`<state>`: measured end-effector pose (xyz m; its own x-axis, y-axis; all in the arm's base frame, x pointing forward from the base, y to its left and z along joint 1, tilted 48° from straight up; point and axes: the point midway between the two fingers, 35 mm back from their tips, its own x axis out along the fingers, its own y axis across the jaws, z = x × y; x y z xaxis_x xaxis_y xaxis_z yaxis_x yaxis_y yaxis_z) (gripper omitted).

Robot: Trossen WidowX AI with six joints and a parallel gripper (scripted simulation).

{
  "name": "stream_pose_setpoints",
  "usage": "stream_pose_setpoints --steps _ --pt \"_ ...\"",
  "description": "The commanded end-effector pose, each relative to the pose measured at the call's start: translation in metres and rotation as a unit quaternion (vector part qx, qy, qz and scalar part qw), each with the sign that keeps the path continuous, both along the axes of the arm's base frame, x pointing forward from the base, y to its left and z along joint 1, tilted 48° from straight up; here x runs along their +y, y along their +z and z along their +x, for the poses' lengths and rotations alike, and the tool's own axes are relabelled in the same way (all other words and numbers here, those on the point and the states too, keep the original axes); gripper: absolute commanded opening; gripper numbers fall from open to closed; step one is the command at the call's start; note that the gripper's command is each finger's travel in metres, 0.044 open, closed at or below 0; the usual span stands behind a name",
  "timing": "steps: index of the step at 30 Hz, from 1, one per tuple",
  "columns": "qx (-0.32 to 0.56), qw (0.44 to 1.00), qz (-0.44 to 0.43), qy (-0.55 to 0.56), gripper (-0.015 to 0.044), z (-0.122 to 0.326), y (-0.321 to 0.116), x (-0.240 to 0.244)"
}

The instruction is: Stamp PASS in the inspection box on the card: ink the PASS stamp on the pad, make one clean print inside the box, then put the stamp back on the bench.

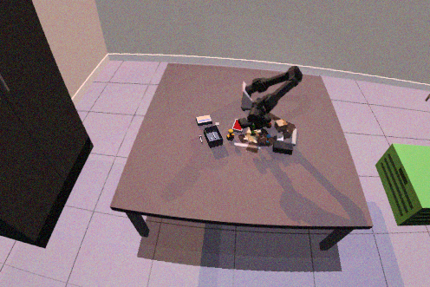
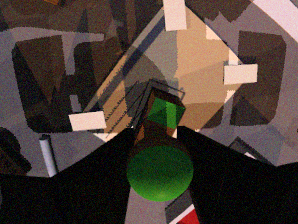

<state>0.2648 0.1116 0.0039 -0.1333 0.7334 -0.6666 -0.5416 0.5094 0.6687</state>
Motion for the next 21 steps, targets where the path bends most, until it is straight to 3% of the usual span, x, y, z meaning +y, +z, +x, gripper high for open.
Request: stream_pose_setpoints --steps 1,21 --pt "-0.002 1.000 0.001 0.001 0.0000 0.0005 0.0002 0.0009" --pt "-0.002 1.000 0.001 0.001 0.0000 0.0013 0.0036 -0.0029"
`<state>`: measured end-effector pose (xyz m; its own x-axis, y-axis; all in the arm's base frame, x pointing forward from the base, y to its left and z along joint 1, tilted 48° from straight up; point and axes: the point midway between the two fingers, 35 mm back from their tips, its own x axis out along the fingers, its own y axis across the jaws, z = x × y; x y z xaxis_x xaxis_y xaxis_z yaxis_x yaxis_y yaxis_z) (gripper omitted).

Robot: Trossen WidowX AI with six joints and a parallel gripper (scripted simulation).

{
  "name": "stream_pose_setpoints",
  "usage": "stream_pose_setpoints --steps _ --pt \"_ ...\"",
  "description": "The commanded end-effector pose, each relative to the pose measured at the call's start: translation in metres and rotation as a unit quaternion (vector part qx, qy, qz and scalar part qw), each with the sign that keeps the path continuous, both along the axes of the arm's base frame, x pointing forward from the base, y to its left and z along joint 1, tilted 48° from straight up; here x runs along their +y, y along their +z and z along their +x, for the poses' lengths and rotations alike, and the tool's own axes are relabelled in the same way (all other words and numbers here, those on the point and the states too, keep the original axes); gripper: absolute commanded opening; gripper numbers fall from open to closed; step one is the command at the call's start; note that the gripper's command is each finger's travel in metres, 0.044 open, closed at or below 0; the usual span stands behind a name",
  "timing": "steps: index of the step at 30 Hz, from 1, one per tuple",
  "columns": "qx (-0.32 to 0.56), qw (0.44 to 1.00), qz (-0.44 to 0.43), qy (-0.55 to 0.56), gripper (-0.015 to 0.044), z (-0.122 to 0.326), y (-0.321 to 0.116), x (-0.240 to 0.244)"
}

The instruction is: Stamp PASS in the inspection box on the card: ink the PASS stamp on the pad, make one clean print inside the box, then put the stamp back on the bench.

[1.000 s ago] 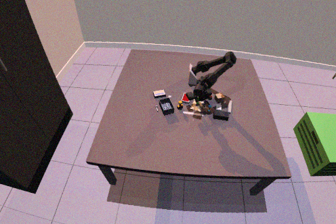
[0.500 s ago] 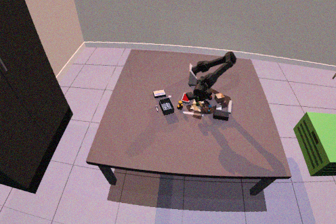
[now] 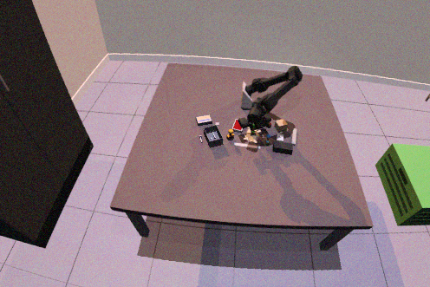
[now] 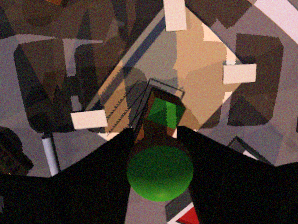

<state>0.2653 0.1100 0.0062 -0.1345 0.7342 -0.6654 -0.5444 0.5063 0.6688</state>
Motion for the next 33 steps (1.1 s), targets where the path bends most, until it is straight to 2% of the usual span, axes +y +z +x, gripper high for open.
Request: stream_pose_setpoints --steps 1,33 --pt "-0.001 1.000 0.000 0.000 0.0000 0.001 0.002 -0.002" --pt "-0.002 1.000 -0.002 -0.001 0.0000 0.008 0.028 -0.032"
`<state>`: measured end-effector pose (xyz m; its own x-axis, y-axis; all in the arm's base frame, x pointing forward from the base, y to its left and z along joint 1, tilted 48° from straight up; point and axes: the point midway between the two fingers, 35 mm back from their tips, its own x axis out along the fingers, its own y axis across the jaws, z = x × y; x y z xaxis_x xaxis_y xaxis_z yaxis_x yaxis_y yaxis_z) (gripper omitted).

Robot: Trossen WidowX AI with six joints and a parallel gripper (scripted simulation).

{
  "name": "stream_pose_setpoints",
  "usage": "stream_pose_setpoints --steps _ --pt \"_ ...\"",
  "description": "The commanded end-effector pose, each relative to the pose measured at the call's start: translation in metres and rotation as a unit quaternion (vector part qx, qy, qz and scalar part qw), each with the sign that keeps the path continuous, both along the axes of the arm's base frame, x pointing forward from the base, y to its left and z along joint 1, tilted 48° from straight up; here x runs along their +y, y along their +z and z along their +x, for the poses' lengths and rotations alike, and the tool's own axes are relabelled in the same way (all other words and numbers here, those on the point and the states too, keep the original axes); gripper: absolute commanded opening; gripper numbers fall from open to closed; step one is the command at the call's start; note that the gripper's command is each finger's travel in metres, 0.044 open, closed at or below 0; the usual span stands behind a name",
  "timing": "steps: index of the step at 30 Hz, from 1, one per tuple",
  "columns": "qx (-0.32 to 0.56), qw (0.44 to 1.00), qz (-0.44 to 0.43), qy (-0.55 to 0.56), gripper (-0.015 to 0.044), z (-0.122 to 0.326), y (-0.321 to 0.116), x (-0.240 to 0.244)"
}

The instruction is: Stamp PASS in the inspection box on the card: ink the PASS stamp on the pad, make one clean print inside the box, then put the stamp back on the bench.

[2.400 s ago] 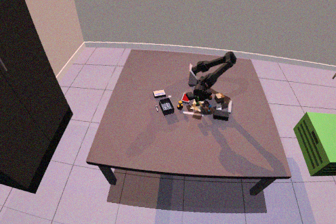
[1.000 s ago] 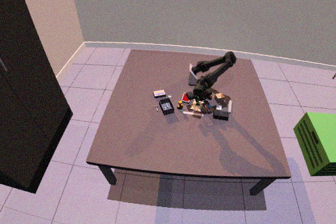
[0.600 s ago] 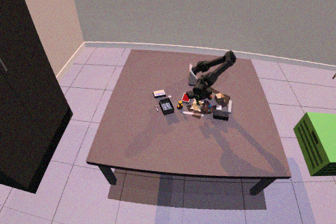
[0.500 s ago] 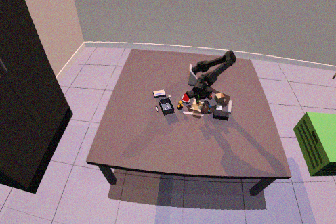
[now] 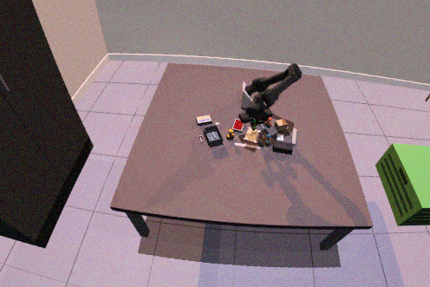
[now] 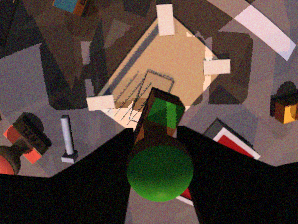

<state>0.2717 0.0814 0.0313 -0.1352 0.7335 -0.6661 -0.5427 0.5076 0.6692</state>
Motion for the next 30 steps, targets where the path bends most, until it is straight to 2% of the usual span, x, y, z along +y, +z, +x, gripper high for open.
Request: stream_pose_setpoints --steps 1,15,30 --pt "-0.003 1.000 -0.001 0.000 0.0000 0.002 0.004 -0.005" --pt "-0.002 1.000 -0.001 0.000 0.0000 0.003 0.018 -0.021" --pt "-0.006 1.000 -0.014 -0.002 0.0000 -0.006 -0.054 -0.098"
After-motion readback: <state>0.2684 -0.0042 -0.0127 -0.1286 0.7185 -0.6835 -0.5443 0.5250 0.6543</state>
